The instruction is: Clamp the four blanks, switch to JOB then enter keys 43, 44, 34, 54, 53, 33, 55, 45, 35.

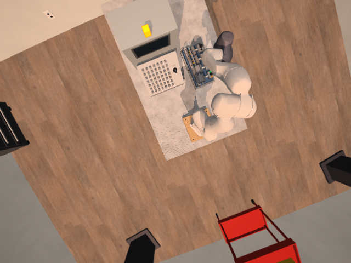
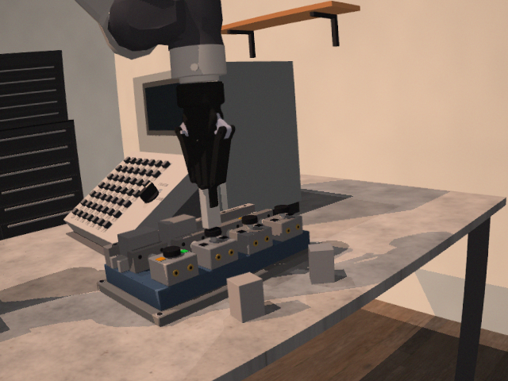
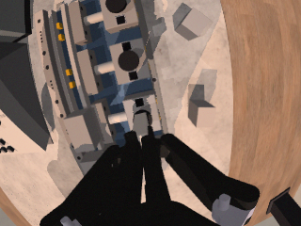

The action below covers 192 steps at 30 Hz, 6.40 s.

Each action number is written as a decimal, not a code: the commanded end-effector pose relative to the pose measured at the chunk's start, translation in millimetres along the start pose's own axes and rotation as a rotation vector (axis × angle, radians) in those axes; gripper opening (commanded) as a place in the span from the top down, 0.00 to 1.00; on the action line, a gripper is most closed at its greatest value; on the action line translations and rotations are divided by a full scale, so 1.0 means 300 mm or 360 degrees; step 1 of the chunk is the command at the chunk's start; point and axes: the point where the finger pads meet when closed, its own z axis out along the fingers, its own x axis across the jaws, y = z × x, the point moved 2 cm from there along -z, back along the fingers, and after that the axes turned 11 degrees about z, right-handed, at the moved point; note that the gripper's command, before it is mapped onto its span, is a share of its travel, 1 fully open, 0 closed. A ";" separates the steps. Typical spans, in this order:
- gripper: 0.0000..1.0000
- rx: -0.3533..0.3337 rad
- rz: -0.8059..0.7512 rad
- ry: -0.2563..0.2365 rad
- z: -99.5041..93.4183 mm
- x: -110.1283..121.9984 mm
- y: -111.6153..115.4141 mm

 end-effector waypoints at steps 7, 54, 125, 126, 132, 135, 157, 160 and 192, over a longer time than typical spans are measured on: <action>1.00 0.0002 0.0015 0.0003 0.003 0.001 -0.001; 1.00 0.0002 0.0015 0.0003 0.040 0.001 -0.001; 1.00 0.0002 0.0015 0.0003 -0.122 0.000 0.000; 1.00 0.0002 0.0015 0.0003 -0.122 0.000 0.000; 1.00 0.0002 0.0015 0.0003 -0.228 0.000 0.000; 1.00 0.0002 0.0015 0.0003 -0.273 0.000 0.000; 1.00 0.0014 0.0033 -0.0001 -0.379 0.001 -0.017; 1.00 0.0027 0.0054 -0.0005 -0.397 0.002 -0.036; 0.60 0.0003 0.1271 0.0002 -0.365 0.311 -0.506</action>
